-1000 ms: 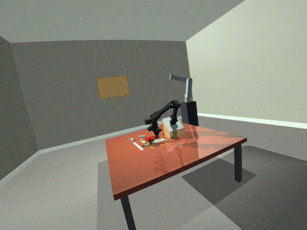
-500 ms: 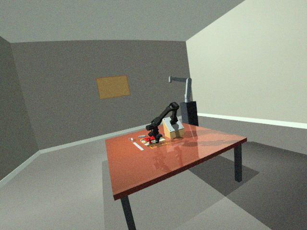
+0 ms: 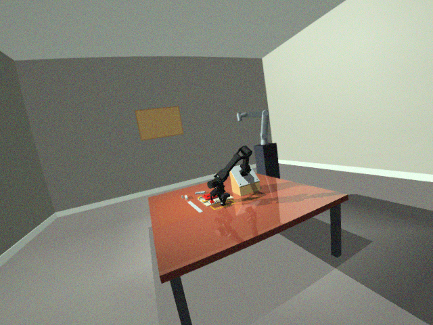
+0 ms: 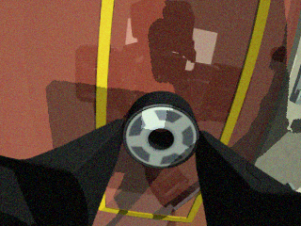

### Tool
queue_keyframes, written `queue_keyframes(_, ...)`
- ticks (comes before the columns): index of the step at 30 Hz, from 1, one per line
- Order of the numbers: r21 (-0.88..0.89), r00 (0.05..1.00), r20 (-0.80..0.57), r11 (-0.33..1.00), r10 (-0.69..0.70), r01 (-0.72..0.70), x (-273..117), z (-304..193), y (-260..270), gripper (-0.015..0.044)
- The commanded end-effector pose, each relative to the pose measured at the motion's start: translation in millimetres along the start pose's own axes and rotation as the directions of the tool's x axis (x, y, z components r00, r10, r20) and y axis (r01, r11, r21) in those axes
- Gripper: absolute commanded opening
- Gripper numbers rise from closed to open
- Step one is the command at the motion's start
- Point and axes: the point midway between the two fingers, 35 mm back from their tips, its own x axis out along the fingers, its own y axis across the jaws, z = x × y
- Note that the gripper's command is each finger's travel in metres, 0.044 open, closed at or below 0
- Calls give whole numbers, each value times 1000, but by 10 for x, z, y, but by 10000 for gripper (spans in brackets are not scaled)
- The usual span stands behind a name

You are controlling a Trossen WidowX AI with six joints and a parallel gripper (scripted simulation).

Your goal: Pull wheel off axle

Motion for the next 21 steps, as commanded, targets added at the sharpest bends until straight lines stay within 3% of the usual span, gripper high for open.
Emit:
queue_keyframes(1, -2, 1000, -1, 1000, 0, 0, -1, -2, 3, 210)
queue_keyframes(5, -1, 1000, -1, 1000, -2, 2, -59, 5, 0, 300)
queue_keyframes(12, 6, 1000, 0, 1000, -9, 9, -582, 6, 1, 300)
queue_keyframes(15, 6, 1000, 0, 1000, -9, 9, -601, 5, 1, 300)
queue_keyframes(21, 12, 1000, -1, 1000, -22, 22, -879, -430, -269, 440)
